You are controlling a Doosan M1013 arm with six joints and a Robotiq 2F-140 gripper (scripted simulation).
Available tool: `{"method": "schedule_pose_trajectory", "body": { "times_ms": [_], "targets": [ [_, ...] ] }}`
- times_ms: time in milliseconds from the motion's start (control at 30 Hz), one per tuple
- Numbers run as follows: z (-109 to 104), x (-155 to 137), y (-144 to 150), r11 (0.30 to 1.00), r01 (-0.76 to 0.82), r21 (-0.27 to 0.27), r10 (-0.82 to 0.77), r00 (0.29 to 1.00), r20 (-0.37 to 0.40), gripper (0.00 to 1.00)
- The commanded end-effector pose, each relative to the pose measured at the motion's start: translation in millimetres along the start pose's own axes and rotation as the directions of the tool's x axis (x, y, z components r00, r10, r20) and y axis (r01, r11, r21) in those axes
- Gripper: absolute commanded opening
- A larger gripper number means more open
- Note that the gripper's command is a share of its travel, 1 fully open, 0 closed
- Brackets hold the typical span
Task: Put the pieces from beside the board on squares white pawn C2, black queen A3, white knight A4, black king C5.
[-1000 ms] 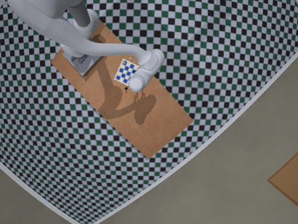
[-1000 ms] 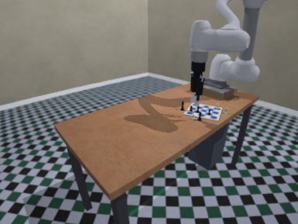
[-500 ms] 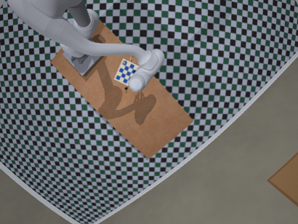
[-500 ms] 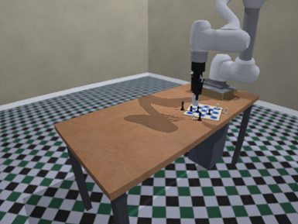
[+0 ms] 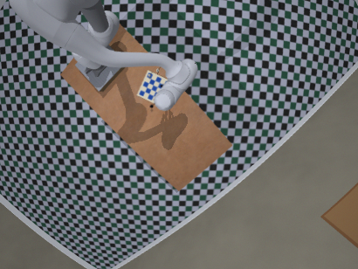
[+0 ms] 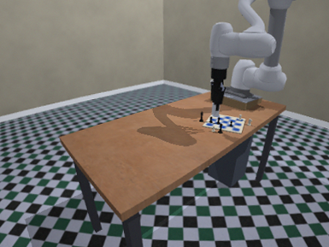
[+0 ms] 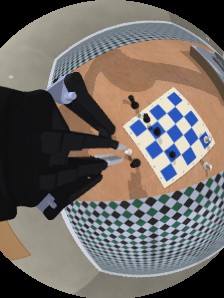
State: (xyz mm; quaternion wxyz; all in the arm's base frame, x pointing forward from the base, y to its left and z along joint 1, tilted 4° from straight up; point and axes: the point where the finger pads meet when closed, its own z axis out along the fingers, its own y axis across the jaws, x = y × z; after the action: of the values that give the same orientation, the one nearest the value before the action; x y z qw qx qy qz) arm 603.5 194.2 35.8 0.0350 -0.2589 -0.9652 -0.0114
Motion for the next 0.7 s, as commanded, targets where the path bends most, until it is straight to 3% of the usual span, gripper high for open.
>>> {"method": "schedule_pose_trajectory", "body": {
  "times_ms": [0,667],
  "targets": [
    [0,0,0,1.0,0.0,0.0,0.0,1.0,0.0,0.2],
    [18,0,0,1.0,0.0,0.0,0.0,1.0,0.0,0.2]
  ]
}}
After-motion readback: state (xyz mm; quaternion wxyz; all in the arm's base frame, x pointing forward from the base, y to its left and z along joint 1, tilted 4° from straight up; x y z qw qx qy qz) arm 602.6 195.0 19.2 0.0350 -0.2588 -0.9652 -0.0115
